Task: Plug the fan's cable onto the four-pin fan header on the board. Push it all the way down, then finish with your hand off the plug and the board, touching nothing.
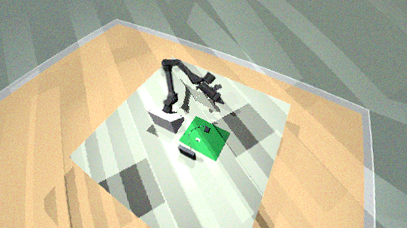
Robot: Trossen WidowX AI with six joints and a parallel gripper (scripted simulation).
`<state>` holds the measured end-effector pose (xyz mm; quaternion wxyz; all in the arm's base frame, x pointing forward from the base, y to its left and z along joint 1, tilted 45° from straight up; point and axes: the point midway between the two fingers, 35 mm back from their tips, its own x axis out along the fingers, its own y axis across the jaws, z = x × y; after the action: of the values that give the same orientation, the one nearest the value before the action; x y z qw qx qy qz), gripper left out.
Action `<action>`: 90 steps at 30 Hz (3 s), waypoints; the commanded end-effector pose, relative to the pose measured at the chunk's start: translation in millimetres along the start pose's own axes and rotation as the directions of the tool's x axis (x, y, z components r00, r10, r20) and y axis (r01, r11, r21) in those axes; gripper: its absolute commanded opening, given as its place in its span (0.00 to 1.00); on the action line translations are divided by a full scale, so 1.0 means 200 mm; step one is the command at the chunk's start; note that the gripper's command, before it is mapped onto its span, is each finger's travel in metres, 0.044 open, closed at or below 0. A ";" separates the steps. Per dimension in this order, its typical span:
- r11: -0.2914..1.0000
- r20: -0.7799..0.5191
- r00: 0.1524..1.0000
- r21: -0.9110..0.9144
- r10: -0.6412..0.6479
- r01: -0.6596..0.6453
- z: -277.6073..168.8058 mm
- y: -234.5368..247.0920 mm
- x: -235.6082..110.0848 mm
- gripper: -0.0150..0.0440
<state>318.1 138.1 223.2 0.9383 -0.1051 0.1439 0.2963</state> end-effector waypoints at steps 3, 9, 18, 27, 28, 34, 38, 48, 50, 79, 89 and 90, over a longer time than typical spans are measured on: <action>0.816 -0.461 0.866 -0.413 0.195 -0.403 -0.44 -0.08 0.14 0.61; 0.585 -0.613 0.708 -0.448 0.350 -0.676 -0.66 -0.09 0.12 0.61; 0.273 -0.666 0.508 -0.432 0.546 -0.860 -0.82 -0.08 0.05 0.61; 0.266 -0.666 0.504 -0.432 0.550 -0.861 -0.83 -0.08 0.05 0.61; 0.266 -0.666 0.504 -0.432 0.550 -0.861 -0.83 -0.08 0.05 0.61; 0.266 -0.666 0.504 -0.432 0.550 -0.861 -0.83 -0.08 0.05 0.61; 0.266 -0.666 0.504 -0.433 0.550 -0.861 -0.85 -0.05 0.07 0.61; 0.267 -0.664 0.505 -0.433 0.551 -0.861 -0.95 0.09 0.17 0.61; 0.267 -0.664 0.505 -0.433 0.551 -0.861 -0.95 0.10 0.17 0.61; 0.267 -0.663 0.505 -0.433 0.553 -0.861 -1.04 0.24 0.26 0.61; 0.267 -0.663 0.505 -0.433 0.553 -0.861 -1.04 0.24 0.26 0.61; 0.267 -0.663 0.505 -0.433 0.553 -0.861 -1.04 0.24 0.26 0.61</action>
<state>294.4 135.4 12.1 0.5286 -0.4497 0.2257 0.6837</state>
